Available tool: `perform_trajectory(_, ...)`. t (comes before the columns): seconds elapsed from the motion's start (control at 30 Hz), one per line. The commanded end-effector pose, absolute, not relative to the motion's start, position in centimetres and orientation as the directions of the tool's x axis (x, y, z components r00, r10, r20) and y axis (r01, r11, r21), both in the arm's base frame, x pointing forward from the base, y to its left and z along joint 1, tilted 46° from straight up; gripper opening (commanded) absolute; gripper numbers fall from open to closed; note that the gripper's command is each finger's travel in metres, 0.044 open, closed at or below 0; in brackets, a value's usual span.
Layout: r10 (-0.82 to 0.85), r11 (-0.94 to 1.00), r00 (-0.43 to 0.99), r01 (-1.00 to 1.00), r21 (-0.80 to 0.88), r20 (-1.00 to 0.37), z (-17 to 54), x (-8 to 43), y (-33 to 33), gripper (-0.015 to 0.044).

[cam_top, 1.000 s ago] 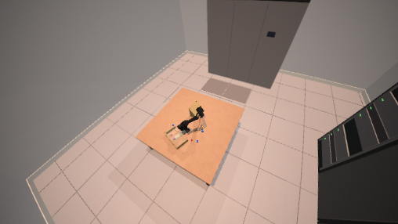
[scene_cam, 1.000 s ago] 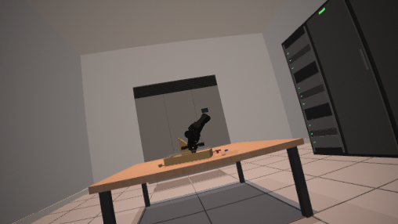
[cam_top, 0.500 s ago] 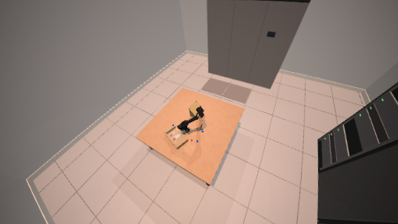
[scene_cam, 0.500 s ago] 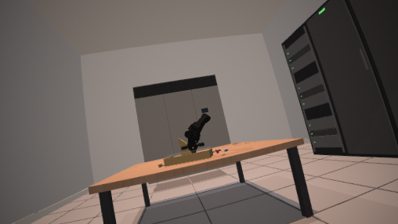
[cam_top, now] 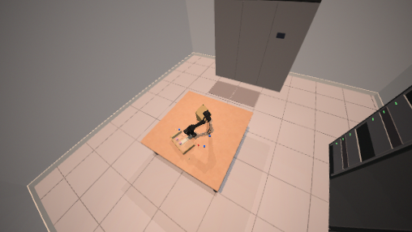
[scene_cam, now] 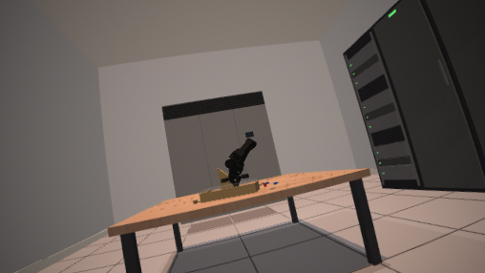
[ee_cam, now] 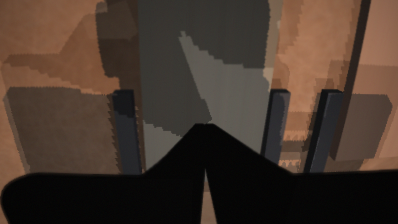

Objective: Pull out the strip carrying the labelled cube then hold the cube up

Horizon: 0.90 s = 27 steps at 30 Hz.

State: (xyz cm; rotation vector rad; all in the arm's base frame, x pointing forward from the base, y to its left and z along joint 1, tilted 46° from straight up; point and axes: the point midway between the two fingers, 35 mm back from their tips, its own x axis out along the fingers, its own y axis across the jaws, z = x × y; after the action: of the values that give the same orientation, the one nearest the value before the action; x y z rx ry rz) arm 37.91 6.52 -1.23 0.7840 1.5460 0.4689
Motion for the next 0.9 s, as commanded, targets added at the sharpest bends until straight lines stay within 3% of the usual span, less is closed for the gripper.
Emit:
perform_trajectory(0.0,0.718,0.679,0.007,0.212,0.703,-0.696,-1.44,37.88,6.72,0.0)
perform_trajectory(0.87,0.718,0.679,0.006,0.212,0.703,-0.696,-1.51,37.24,6.95,0.0)
